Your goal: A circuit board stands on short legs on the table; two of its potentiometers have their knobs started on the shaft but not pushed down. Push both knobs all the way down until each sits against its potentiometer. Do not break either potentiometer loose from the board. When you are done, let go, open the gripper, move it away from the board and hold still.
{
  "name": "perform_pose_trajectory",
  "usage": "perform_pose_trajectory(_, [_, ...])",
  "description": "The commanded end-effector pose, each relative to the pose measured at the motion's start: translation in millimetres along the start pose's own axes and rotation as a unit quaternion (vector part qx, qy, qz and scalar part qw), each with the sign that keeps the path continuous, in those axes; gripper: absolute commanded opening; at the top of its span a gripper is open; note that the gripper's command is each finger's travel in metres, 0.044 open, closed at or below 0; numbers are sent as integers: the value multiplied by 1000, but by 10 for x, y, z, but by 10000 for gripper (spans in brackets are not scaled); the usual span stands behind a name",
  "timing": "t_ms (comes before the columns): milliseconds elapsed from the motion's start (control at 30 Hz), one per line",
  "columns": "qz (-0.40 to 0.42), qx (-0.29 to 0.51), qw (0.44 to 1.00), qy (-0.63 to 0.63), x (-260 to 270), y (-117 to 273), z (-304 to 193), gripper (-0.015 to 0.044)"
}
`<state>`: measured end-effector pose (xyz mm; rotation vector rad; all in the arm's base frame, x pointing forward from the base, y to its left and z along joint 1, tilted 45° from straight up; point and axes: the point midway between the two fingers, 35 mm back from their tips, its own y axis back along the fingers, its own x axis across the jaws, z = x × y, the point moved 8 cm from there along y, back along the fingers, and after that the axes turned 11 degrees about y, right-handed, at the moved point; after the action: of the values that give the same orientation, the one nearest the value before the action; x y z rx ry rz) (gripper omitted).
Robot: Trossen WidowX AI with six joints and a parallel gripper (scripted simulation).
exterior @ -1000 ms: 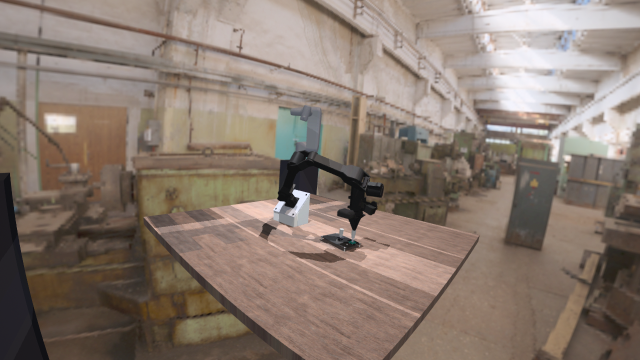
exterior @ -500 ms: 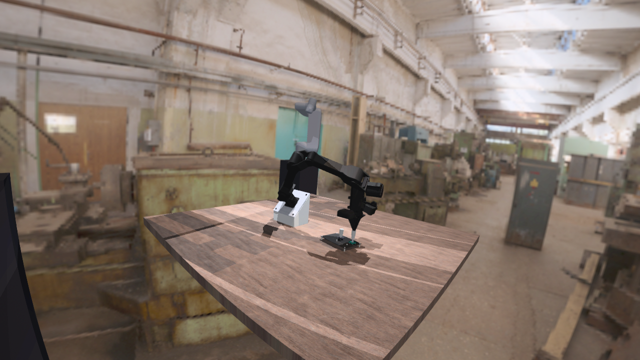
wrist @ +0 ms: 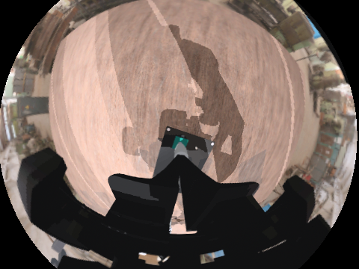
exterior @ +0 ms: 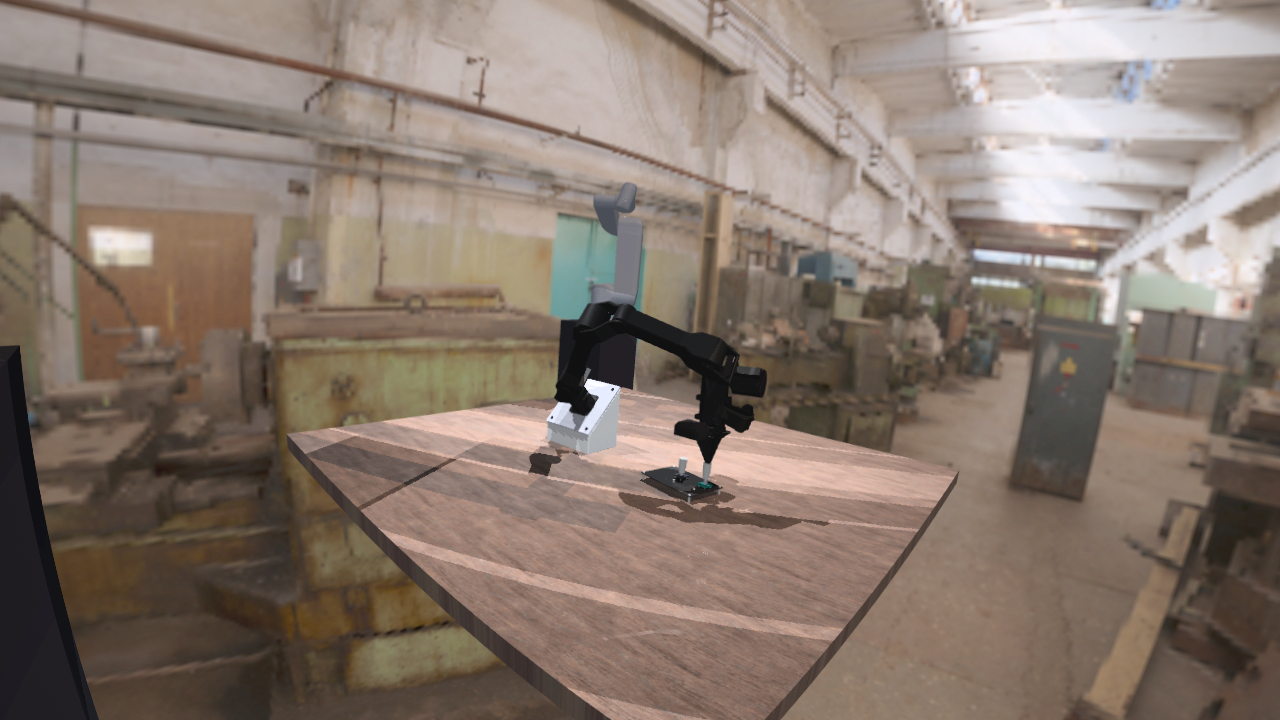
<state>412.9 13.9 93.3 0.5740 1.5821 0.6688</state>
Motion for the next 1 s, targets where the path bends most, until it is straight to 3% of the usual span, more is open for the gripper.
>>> perform_pose_trajectory(0, [-1, 7, 1000, -8, -33, -131, 14, 0])
perform_pose_trajectory(967, [-1, 7, 1000, -8, -33, -166, 13, 0])
